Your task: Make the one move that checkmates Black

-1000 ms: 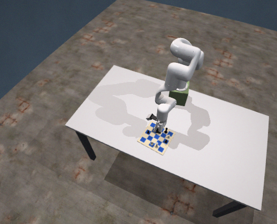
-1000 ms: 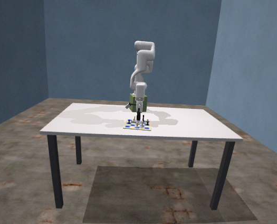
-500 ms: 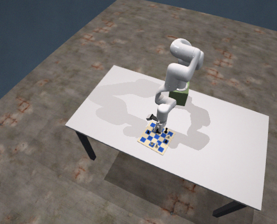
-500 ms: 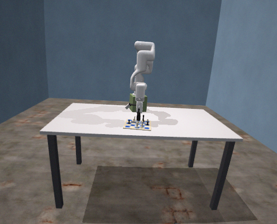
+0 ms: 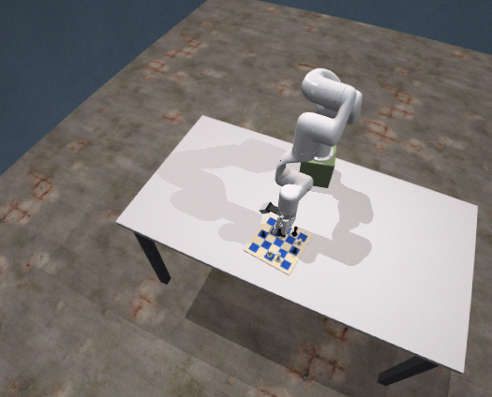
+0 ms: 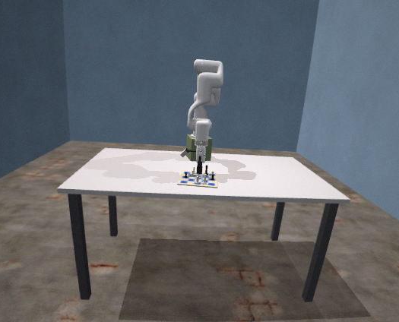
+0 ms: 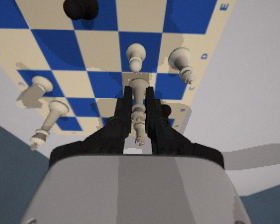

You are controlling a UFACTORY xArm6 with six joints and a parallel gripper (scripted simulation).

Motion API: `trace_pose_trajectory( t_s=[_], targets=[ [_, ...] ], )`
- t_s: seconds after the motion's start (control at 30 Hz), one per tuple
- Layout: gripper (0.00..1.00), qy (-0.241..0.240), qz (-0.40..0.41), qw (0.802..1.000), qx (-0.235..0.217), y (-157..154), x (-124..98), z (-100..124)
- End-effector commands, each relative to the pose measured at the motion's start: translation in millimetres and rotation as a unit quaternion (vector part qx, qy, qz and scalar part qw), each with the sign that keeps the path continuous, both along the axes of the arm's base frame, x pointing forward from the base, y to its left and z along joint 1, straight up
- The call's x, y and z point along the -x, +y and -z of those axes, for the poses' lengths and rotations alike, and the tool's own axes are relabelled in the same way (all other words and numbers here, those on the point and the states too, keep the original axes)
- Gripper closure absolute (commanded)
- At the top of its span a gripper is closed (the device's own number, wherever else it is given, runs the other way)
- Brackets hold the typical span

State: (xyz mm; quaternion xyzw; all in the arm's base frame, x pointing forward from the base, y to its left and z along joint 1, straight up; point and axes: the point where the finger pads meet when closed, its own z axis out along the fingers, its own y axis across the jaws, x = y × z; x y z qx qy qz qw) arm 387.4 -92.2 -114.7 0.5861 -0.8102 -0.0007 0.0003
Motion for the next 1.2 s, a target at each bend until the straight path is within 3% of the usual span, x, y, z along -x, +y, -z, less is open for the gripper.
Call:
trace_pose_trajectory(
  t_s=[0.0, 0.83, 0.87, 0.93, 0.97, 1.03, 1.07, 1.17],
  targets=[
    [1.00, -0.002, 0.000, 1.000, 0.000, -0.3, -1.4, -0.9],
    [1.00, -0.002, 0.000, 1.000, 0.000, -0.3, -1.4, -0.9],
    [0.92, -0.002, 0.000, 1.000, 0.000, -0.3, -1.4, -0.9],
    [0.92, -0.002, 0.000, 1.000, 0.000, -0.3, -1.4, -0.9],
    [0.83, -0.002, 0.000, 1.000, 0.000, -0.3, -1.4, -0.9],
    [0.83, -0.002, 0.000, 1.000, 0.000, -0.3, -1.4, -0.9],
    [0.75, -0.002, 0.000, 1.000, 0.000, -0.3, -1.4, -0.9],
    [0.75, -0.002, 0.000, 1.000, 0.000, -0.3, -1.4, -0.9]
  ],
)
